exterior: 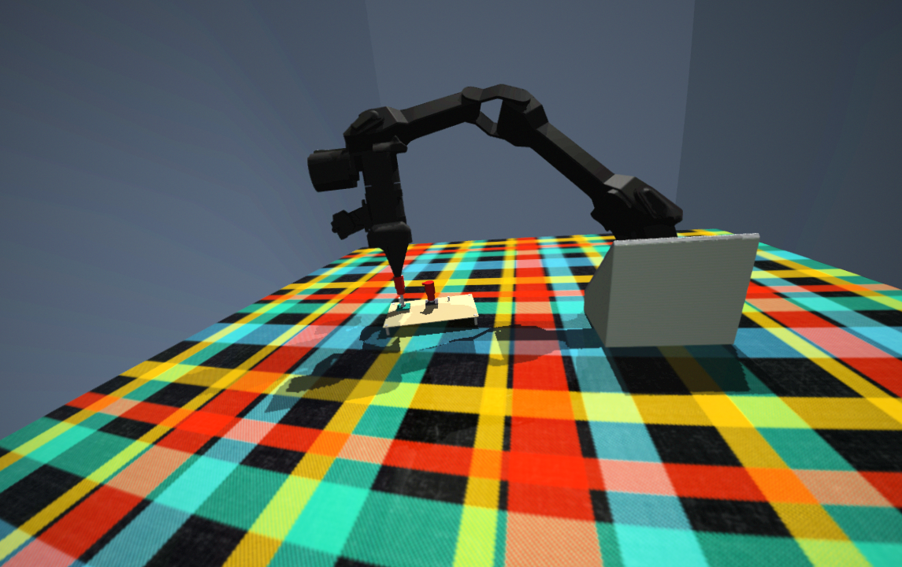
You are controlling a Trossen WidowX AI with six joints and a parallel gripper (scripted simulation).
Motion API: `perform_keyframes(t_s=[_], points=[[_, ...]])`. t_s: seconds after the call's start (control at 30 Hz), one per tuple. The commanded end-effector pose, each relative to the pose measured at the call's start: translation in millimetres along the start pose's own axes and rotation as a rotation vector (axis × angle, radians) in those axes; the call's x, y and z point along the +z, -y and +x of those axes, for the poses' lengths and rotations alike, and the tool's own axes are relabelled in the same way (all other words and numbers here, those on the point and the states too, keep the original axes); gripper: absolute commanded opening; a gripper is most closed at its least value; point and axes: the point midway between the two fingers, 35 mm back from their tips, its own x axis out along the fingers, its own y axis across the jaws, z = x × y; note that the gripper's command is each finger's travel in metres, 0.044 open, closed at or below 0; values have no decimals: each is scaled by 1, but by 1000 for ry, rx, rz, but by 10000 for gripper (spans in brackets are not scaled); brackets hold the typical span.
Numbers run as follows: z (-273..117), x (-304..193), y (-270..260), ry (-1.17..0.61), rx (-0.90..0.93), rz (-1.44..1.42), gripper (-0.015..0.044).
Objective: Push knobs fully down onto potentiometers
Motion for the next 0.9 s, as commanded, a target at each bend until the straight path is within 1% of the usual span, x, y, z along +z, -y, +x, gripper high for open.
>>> perform_keyframes(t_s=[0.0,0.87], points=[[5,-1,2,-4,-3,1,0],[18,-1,2,-4,-3,1,0]])
